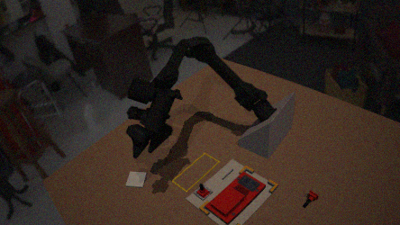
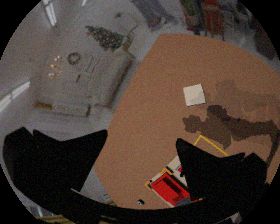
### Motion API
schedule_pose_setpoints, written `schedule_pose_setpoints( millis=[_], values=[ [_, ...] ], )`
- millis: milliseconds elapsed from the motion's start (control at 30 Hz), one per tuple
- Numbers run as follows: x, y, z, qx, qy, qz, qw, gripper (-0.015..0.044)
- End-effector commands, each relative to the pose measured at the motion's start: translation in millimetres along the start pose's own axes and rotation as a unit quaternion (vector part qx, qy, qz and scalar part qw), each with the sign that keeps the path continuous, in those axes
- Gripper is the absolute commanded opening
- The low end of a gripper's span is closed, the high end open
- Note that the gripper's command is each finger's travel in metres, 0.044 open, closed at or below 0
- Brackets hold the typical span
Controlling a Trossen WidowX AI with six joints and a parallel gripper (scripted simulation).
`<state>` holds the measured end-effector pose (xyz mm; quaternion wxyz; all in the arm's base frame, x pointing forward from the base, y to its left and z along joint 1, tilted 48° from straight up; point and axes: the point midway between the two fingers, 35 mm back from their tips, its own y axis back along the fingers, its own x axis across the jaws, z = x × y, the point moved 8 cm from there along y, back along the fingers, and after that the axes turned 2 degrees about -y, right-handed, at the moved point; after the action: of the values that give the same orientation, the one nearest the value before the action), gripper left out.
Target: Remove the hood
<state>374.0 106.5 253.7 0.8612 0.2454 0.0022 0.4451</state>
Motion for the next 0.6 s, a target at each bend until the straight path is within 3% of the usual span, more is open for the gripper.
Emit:
schedule_pose_setpoints(
  millis=[0, 267, 567],
  values=[
    [5, -15, -43, 0.057, 0.091, -0.030, 0.994, 0.0440],
    [0, -32, -139, 0.176, 0.287, -0.097, 0.937, 0.0440],
    [-33, -35, -238, 0.298, 0.511, -0.191, 0.783, 0.0440]
  ],
)
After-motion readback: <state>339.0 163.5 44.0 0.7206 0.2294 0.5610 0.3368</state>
